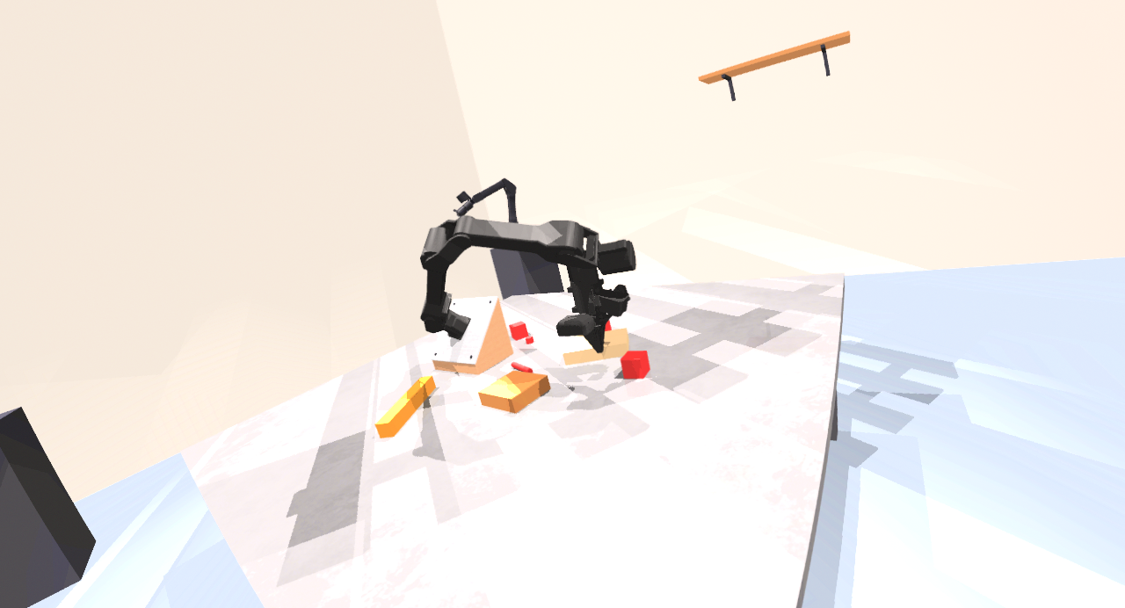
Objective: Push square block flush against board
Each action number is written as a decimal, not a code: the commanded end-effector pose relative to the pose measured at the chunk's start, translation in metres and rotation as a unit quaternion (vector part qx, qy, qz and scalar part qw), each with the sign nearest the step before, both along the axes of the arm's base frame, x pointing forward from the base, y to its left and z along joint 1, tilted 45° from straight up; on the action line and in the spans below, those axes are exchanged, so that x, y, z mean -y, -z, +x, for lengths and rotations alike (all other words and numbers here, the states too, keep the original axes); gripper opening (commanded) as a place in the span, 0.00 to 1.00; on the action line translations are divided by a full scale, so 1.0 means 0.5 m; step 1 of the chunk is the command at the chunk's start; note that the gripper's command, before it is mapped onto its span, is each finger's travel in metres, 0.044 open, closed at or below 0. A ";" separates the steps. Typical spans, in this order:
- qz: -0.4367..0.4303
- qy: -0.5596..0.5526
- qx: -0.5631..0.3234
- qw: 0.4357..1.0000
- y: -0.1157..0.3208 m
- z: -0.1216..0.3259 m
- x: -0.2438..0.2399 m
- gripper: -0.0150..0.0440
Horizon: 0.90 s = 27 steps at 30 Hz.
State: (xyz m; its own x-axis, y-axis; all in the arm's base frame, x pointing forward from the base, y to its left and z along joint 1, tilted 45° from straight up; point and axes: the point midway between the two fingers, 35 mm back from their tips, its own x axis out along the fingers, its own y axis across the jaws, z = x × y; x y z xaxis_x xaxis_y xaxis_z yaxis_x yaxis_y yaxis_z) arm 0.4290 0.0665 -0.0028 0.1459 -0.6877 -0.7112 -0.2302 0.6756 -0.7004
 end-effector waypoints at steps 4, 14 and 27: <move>0.003 -0.006 0.009 1.000 -0.022 0.000 -0.025 0.25; 0.032 0.108 0.113 0.987 -0.087 -0.006 0.042 0.25; 0.061 0.234 0.229 0.943 -0.160 -0.029 0.120 0.25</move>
